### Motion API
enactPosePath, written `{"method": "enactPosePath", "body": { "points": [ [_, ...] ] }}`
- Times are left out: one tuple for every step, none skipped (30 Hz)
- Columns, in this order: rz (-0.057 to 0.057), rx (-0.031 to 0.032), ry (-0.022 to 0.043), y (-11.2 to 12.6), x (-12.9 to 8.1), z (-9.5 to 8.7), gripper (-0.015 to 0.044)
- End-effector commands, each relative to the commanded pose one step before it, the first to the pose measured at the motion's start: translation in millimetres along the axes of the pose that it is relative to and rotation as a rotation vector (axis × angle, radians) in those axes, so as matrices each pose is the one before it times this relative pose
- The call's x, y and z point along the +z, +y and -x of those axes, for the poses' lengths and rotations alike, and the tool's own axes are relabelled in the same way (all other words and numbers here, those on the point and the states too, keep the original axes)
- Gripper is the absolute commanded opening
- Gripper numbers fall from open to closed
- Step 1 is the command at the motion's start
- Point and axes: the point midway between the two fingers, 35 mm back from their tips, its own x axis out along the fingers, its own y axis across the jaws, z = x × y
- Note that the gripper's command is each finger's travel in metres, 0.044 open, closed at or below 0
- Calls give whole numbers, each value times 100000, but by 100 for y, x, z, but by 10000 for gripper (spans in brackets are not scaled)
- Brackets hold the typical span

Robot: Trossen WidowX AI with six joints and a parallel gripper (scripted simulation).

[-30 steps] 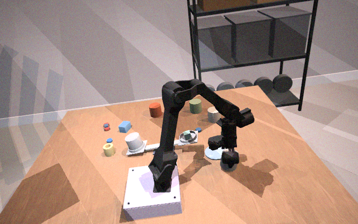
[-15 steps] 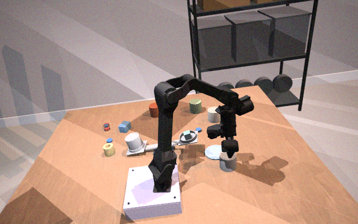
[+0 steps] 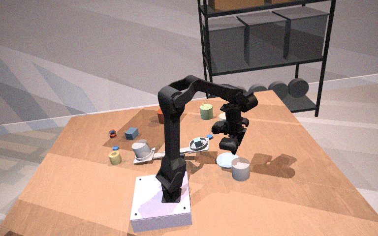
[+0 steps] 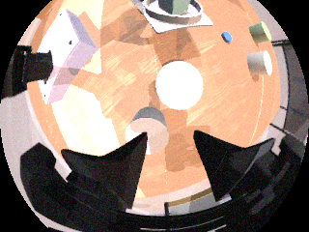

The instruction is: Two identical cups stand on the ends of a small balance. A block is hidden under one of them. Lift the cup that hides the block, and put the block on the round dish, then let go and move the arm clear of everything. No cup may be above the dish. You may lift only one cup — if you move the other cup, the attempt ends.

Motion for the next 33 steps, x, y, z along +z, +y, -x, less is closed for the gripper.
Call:
{"method": "enactPosePath", "body": {
  "points": [
    [-12986, 134, 11, -371, 876, 260, 260],
    [-3487, 40, -93, -61, 247, 48, 260],
    [-3487, 45, -90, -50, 249, 48, 260],
    [-3487, 49, -88, -39, 251, 48, 260],
    [-3487, 53, -85, -28, 252, 48, 260],
    [-3487, 56, -82, -17, 253, 48, 260],
    [-3487, 60, -79, -6, 253, 48, 260],
    [-3487, 63, -75, 5, 253, 48, 260],
    [-3487, 66, -72, 16, 253, 48, 260],
    [-3487, 70, -68, 27, 252, 48, 260],
    [-3487, 72, -64, 38, 250, 48, 260],
    [-3487, 75, -61, 48, 248, 48, 260],
    [-3487, 78, -57, 59, 245, 48, 260],
    [-3487, 80, -52, 70, 242, 48, 260],
    [-3487, 82, -48, 80, 239, 48, 260],
    [-3487, 84, -44, 90, 235, 48, 260],
    [-3487, 86, -40, 100, 231, 48, 260],
    [-3487, 87, -35, 110, 226, 48, 260],
    [-3487, 88, -31, 120, 221, 48, 260],
    [-3486, 89, -26, 129, 215, 48, 260],
    [-3486, 90, -22, 138, 209, 48, 260],
    [-3486, 91, -17, 147, 203, 48, 260],
    [-3486, 91, -13, 156, 196, 48, 260],
    [-3486, 91, -8, 164, 189, 48, 260],
    [-3486, 91, -4, 172, 182, 48, 260],
    [-3486, 91, 1, 180, 174, 48, 260],
    [-3486, 90, 5, 187, 166, 48, 260],
    [-3486, 89, 10, 194, 157, 48, 260],
    [-3486, 88, 14, 200, 149, 48, 260],
    [-3486, 87, 18, 206, 140, 48, 260],
    [-3486, 86, 22, 212, 130, 48, 260],
    [-3486, 84, 27, 217, 121, 48, 260],
    [-3486, 83, 31, 222, 111, 47, 260]
  ]
}}
